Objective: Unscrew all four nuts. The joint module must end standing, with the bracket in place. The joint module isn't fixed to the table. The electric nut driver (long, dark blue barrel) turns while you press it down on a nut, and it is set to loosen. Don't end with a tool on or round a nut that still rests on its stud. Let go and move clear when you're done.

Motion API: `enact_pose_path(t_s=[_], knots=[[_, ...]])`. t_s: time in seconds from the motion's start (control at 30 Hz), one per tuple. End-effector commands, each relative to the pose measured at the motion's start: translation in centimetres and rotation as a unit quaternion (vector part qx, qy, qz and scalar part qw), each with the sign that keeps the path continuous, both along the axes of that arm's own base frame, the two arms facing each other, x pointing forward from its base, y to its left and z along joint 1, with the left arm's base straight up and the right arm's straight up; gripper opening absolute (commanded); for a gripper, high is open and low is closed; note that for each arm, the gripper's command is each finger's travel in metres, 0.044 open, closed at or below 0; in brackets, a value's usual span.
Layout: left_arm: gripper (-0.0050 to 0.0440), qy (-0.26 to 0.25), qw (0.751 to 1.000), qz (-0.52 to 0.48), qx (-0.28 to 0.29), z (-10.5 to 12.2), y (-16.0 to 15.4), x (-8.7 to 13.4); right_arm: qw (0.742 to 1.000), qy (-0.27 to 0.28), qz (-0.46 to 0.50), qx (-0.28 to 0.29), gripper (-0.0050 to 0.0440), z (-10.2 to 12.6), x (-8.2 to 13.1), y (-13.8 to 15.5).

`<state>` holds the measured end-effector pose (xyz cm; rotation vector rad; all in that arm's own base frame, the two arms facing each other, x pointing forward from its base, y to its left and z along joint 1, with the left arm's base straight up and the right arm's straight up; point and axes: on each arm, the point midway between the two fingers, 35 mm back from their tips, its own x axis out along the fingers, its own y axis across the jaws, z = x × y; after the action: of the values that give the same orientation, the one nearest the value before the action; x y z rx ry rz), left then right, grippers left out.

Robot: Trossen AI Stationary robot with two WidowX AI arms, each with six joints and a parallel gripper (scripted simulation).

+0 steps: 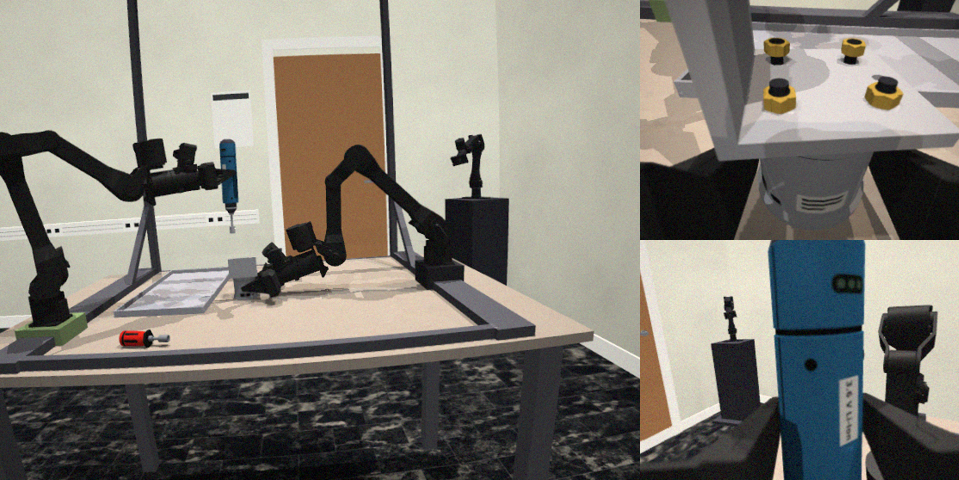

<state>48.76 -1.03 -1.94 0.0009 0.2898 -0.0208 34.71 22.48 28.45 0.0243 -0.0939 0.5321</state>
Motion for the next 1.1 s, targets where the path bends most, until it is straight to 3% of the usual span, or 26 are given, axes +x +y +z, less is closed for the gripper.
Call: enact_pose_path(t_s=[0.0, 0.63, 1.07], knots=[[0.0242, -0.018, 1.0, 0.0, 0.001, 1.4, 0.0, 0.5, 1.0, -0.011, -0.003, 0.011, 0.0163, 0.4, 0.4, -0.7], [0.0242, -0.018, 1.0, 0.0, 0.001, 1.4, 0.0, 0.5, 1.0, -0.022, -0.005, 0.018, 0.0163, -4.7, 3.2, -3.1], [0.0242, -0.018, 1.0, 0.0, 0.001, 1.4, 0.0, 0.5, 0.999, -0.033, -0.003, 0.022, 0.0163, -4.6, 3.6, -3.3]])
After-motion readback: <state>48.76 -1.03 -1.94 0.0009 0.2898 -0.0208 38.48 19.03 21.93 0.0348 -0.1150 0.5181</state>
